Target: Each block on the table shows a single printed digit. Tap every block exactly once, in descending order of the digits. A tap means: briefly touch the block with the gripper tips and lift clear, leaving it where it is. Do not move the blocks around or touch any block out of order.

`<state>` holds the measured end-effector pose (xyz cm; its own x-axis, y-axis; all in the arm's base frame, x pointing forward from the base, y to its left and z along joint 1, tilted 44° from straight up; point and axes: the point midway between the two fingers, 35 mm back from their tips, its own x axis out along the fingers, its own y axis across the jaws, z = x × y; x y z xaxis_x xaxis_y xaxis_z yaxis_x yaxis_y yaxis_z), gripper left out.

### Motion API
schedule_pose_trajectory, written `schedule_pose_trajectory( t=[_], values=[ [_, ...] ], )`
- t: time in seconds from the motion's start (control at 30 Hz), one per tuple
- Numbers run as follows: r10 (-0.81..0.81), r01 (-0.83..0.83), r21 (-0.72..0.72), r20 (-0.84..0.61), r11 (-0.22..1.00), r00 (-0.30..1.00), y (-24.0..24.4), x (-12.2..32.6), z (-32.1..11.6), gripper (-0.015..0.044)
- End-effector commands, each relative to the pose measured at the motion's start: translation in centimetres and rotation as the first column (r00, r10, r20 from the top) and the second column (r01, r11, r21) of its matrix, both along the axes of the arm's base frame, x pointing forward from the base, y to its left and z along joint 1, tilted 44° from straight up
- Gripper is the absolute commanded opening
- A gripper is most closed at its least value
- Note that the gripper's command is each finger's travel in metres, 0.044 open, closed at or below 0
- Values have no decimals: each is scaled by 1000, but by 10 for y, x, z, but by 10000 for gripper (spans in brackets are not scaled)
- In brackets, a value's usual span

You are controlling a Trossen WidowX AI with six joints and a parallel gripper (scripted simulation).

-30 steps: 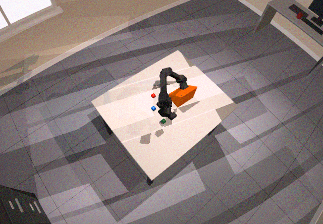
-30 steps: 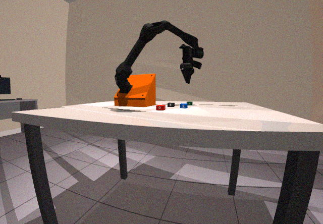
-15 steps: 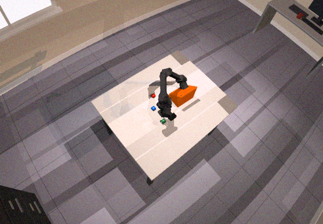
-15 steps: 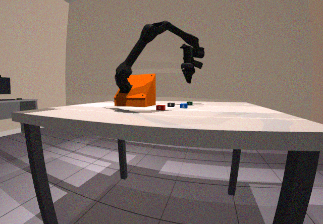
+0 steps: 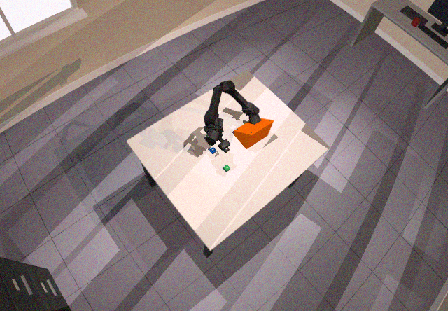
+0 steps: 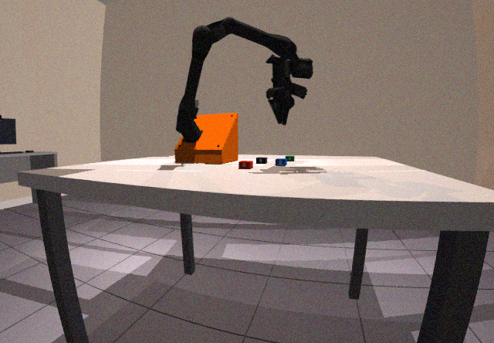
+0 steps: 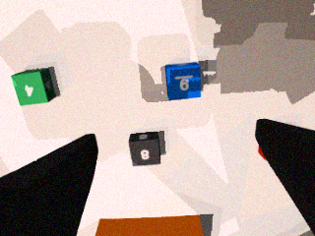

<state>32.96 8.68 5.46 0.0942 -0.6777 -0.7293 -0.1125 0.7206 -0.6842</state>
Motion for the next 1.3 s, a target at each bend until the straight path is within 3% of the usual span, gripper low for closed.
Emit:
schedule_pose_trajectory(
  t=[0.0,0.13,0.37,0.63,1.27],
  values=[
    [11,-11,-14,-9,1000,1000,-19,-7,15,400],
    [11,-11,-14,-9,1000,1000,-19,-7,15,400],
    [11,-11,-16,-8,1000,1000,-73,1,-41,216],
    [11,-11,-17,-8,1000,1000,-75,1,-43,20],
    [11,-11,-17,-8,1000,1000,-86,3,-54,20]
  ],
)
